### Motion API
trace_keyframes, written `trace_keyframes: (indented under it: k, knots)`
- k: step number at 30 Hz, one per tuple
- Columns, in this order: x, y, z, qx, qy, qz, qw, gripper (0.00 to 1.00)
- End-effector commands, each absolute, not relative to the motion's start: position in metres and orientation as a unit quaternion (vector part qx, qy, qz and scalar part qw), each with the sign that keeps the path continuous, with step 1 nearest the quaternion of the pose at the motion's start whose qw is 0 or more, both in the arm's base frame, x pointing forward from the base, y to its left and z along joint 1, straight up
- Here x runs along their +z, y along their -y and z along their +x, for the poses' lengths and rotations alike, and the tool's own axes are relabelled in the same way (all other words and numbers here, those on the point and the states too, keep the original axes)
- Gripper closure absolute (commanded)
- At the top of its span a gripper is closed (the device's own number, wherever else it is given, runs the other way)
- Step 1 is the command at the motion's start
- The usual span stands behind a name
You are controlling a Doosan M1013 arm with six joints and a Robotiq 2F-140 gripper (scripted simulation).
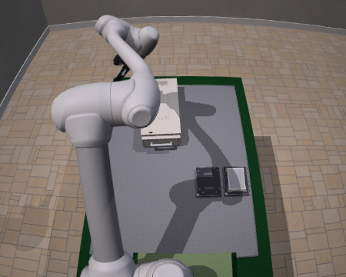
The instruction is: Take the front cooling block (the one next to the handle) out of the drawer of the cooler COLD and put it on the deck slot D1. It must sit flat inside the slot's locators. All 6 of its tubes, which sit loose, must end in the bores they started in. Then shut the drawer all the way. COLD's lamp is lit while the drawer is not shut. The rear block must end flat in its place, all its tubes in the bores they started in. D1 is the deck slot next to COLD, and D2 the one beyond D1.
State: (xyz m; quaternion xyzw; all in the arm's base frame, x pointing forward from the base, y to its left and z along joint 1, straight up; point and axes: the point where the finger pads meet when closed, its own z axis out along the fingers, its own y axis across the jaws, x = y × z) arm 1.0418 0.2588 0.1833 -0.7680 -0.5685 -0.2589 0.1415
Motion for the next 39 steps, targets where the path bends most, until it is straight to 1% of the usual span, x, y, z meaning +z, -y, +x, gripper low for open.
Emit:
trace_keyframes:
  k: [1,39]
  knots:
    - [0.188,-0.253,1.035,-0.256,0.564,-0.772,0.141,0.65]
    - [0.216,-0.176,0.927,-0.176,0.439,-0.871,0.133,0.65]
